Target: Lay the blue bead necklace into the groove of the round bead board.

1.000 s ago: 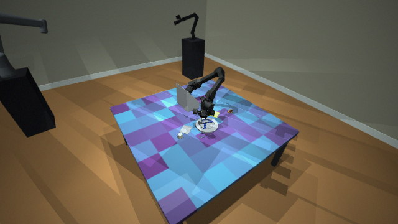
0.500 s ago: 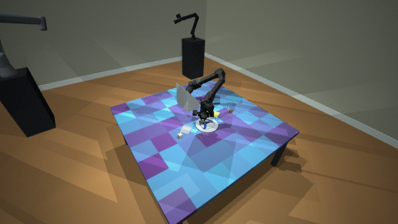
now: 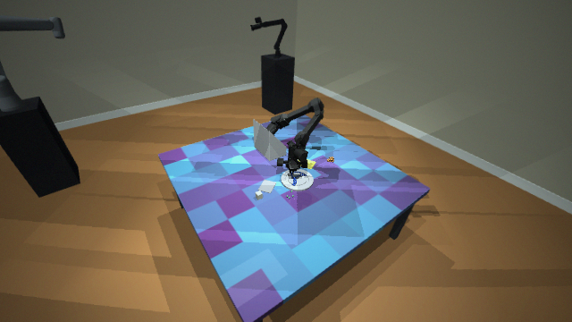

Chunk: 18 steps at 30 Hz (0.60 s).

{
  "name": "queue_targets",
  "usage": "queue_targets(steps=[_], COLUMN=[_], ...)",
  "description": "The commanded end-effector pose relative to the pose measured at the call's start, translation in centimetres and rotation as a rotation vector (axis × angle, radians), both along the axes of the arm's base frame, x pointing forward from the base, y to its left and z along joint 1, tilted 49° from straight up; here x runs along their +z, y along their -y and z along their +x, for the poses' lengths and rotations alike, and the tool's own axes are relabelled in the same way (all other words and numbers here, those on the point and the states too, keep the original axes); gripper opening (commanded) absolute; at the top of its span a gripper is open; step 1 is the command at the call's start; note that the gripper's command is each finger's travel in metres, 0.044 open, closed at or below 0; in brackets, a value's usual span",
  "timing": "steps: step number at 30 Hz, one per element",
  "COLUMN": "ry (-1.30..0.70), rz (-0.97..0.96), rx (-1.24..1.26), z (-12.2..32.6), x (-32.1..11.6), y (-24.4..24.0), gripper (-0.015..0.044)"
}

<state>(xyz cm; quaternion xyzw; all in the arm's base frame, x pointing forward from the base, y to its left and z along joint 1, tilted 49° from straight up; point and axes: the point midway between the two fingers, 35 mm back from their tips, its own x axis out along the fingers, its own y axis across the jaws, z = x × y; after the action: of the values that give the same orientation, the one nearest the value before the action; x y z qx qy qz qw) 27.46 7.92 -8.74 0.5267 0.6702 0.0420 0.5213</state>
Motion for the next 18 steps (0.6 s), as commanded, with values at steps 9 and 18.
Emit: queue_targets(steps=[9,18], ry=[0.0,-0.002], rz=[0.0,0.002], rx=[0.001,0.0], z=[0.01,-0.04], x=[0.02,0.15], y=[0.0,0.13], gripper=[0.0,0.0])
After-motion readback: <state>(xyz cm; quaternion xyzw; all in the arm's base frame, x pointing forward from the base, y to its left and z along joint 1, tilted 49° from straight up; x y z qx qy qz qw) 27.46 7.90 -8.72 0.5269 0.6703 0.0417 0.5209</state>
